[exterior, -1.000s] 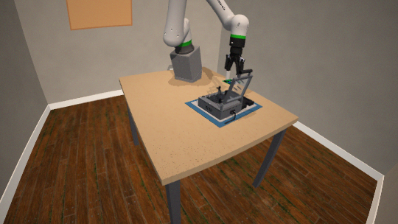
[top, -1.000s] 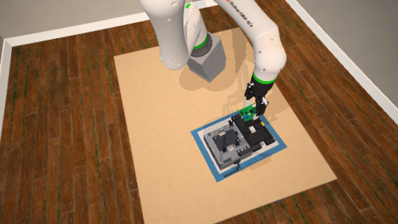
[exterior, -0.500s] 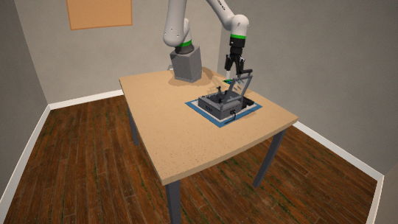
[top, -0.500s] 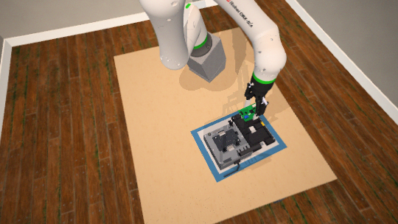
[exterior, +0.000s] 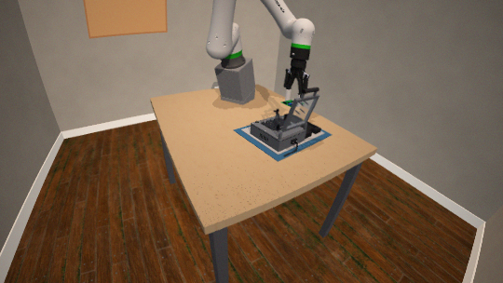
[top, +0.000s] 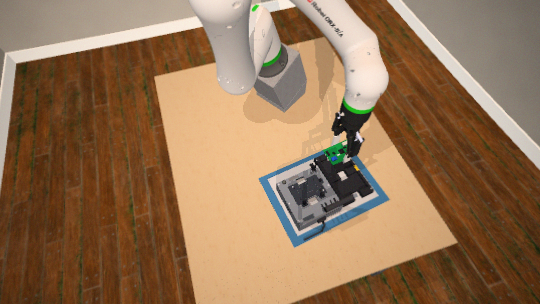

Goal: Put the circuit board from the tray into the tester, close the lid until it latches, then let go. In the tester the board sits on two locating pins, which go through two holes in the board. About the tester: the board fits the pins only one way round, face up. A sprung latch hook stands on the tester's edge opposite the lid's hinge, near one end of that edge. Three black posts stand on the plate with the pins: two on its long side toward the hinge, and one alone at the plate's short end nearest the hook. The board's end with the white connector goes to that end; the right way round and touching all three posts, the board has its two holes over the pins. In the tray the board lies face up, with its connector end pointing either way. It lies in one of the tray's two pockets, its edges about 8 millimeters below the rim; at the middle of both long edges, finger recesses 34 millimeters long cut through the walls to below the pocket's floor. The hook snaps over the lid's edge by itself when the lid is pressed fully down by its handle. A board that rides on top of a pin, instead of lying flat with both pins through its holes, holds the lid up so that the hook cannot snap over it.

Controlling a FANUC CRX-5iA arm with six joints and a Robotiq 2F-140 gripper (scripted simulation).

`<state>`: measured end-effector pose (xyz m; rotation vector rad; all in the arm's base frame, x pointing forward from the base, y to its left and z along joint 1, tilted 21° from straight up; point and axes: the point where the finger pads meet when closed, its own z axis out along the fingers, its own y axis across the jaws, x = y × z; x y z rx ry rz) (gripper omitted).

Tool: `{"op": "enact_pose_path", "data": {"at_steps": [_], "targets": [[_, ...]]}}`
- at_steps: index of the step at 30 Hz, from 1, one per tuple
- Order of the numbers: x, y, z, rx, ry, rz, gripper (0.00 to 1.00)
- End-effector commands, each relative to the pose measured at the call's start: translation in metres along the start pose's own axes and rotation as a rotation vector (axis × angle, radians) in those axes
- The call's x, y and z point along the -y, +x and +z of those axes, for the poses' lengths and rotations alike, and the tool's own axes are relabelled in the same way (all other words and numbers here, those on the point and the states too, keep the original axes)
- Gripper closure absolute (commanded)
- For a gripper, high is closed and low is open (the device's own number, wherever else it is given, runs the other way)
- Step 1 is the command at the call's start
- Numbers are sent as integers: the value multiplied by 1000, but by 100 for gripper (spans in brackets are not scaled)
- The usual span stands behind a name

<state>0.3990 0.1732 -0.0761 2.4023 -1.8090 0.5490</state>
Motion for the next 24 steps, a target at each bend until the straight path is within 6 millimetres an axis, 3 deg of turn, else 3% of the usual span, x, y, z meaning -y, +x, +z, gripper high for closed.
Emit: {"op": "enact_pose_path", "data": {"at_steps": [1, 24], "targets": [[0, 0, 0, 0, 0, 0, 54], [2, 6, -1, 0, 0, 0, 54]]}}
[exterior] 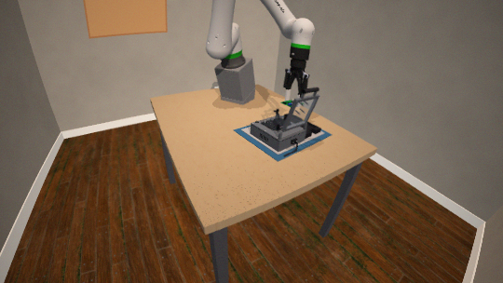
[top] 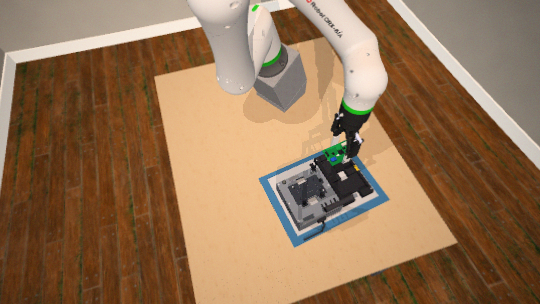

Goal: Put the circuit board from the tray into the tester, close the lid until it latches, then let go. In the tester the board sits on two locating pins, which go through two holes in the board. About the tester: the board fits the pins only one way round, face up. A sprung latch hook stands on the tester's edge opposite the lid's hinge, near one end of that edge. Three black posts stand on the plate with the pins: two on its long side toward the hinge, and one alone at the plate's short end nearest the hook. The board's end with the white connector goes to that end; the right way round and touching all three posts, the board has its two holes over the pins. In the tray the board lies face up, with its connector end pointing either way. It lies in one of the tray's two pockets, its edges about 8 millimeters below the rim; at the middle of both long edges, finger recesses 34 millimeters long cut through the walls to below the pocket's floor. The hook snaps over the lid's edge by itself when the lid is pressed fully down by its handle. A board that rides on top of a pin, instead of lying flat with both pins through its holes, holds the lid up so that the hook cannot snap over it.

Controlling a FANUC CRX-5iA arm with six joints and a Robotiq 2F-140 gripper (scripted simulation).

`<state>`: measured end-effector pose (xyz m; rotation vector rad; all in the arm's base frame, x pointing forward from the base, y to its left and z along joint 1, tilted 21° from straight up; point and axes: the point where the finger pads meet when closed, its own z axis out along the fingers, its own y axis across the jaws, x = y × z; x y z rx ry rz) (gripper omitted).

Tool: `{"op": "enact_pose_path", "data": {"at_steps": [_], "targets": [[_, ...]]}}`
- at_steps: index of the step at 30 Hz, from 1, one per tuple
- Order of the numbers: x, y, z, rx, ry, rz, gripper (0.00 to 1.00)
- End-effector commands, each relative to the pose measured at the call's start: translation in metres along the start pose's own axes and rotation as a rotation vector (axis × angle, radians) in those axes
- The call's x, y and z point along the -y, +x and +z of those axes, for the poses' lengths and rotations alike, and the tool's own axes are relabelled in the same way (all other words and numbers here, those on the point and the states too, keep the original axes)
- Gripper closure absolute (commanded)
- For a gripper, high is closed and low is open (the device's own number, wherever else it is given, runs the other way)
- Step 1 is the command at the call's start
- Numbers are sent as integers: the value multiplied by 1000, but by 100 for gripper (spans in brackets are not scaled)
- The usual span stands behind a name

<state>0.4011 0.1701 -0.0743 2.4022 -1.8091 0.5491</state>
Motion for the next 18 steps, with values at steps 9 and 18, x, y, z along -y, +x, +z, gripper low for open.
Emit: {"op": "enact_pose_path", "data": {"at_steps": [9, 18], "targets": [[5, 15, -1, 0, 0, 0, 54], [12, 35, -3, 0, 0, 0, 54]]}}
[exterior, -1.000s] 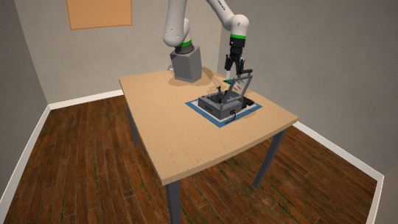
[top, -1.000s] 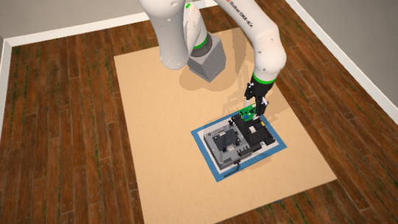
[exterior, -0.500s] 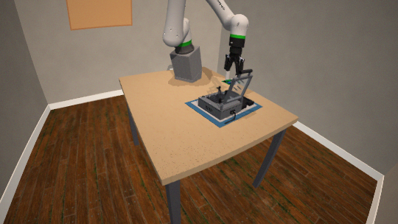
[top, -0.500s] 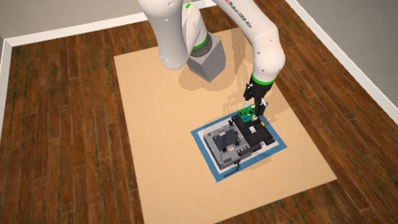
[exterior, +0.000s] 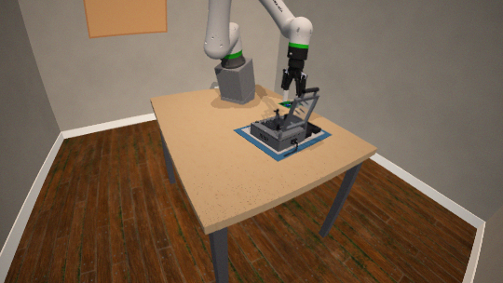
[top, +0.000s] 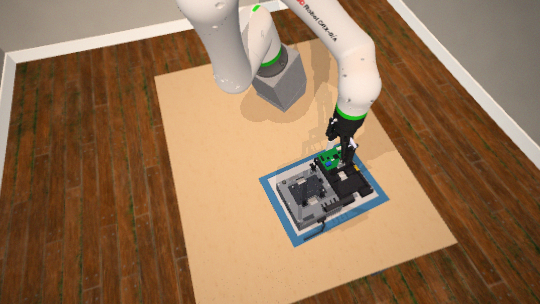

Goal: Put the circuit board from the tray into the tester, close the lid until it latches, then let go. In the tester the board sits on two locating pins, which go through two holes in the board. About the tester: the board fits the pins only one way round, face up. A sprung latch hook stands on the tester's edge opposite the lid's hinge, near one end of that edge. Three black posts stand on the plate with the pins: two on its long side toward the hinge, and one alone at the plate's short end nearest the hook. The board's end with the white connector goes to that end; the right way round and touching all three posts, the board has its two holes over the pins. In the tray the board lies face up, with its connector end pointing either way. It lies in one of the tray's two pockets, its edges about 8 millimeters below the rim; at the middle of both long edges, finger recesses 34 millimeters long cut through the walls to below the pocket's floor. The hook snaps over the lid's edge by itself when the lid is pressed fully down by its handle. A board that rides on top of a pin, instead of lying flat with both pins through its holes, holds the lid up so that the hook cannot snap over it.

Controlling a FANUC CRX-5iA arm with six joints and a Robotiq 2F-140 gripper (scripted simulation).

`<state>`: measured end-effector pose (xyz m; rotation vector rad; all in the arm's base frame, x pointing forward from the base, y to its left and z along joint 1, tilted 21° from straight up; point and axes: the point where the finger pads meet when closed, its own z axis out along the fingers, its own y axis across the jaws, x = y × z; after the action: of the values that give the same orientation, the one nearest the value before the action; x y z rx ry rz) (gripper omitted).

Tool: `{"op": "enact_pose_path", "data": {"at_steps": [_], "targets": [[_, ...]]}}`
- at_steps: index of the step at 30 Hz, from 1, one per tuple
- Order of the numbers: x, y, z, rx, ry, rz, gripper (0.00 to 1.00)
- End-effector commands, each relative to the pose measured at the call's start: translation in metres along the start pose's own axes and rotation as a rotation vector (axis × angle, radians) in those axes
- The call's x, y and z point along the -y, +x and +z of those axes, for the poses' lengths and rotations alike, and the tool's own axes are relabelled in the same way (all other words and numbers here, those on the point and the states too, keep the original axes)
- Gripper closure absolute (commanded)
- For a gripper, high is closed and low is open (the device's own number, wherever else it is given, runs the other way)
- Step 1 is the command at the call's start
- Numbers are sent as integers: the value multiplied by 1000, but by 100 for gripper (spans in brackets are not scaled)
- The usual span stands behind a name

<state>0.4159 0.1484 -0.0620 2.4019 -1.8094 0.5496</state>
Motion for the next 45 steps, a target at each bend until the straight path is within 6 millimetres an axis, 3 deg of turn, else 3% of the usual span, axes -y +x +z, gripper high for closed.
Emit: {"op": "enact_pose_path", "data": {"at_steps": [1, 24, 45], "targets": [[4, 10, -1, 0, 0, 0, 54], [28, 81, -6, 0, 0, 0, 54], [43, 126, -9, 0, 0, 0, 54]]}}
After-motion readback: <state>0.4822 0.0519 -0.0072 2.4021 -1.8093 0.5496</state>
